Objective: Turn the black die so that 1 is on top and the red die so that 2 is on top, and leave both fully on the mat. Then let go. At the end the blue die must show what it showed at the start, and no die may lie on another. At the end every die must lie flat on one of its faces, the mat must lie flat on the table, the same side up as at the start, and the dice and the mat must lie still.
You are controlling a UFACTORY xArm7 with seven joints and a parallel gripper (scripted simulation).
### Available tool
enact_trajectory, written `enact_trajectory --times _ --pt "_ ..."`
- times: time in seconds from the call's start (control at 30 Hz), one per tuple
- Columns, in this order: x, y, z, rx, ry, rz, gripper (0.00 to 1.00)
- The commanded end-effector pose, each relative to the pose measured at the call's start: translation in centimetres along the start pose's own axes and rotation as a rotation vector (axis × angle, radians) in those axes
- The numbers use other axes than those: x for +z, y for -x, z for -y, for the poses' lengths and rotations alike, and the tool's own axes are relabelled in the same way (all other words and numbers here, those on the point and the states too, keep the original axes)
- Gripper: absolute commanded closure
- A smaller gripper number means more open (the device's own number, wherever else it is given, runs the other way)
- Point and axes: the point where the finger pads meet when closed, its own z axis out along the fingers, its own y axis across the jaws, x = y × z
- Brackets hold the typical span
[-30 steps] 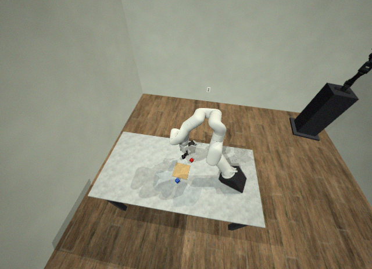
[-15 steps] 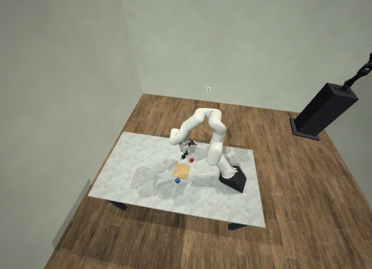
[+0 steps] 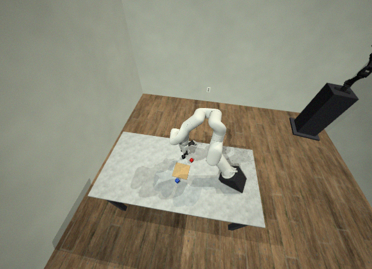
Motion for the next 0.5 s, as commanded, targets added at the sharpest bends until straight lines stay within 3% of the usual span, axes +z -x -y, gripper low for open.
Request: enact_trajectory --times 0.0,0.47 --pt "-0.07 0.06 0.07 0.000 -0.002 0.002 0.53" --pt "0.46 0.06 0.07 0.000 -0.002 0.002 0.53"
